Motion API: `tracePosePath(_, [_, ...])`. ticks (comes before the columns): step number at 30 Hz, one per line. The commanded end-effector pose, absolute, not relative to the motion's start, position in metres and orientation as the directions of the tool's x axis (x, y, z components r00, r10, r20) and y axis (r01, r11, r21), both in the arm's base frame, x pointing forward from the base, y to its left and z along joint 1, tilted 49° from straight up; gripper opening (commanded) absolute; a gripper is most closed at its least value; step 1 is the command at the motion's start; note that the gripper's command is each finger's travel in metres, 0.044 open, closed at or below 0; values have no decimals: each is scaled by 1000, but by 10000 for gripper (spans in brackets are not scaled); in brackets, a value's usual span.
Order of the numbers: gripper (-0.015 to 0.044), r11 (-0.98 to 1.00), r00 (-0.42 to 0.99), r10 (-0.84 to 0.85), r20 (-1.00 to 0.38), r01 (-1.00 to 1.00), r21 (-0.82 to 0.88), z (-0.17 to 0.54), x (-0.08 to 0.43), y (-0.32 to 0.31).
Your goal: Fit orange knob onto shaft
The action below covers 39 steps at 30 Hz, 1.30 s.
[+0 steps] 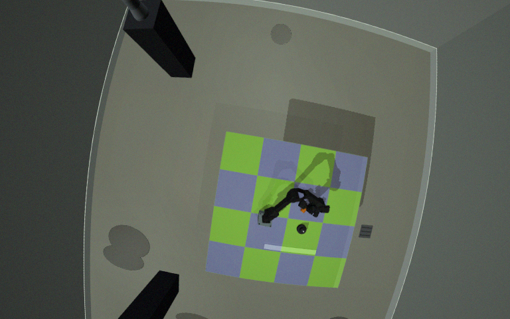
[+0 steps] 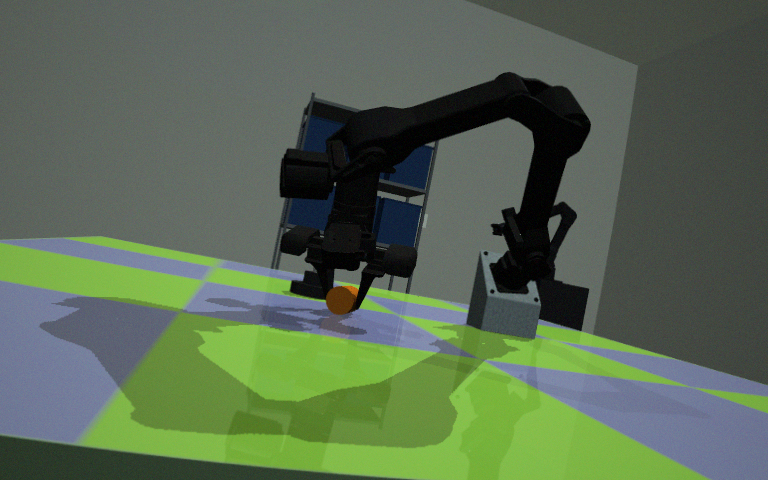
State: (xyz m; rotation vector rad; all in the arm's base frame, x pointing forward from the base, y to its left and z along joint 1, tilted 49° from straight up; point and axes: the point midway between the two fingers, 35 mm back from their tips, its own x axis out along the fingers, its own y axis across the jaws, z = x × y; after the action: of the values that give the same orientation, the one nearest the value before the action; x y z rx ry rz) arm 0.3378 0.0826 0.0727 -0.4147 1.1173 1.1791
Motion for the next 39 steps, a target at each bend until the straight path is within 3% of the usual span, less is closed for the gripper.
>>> tracePosePath(1, [179, 385, -20, 546, -838, -882, 272, 73, 337, 81])
tracePosePath(39, [179, 388, 275, 885, -374, -881, 271, 56, 317, 47])
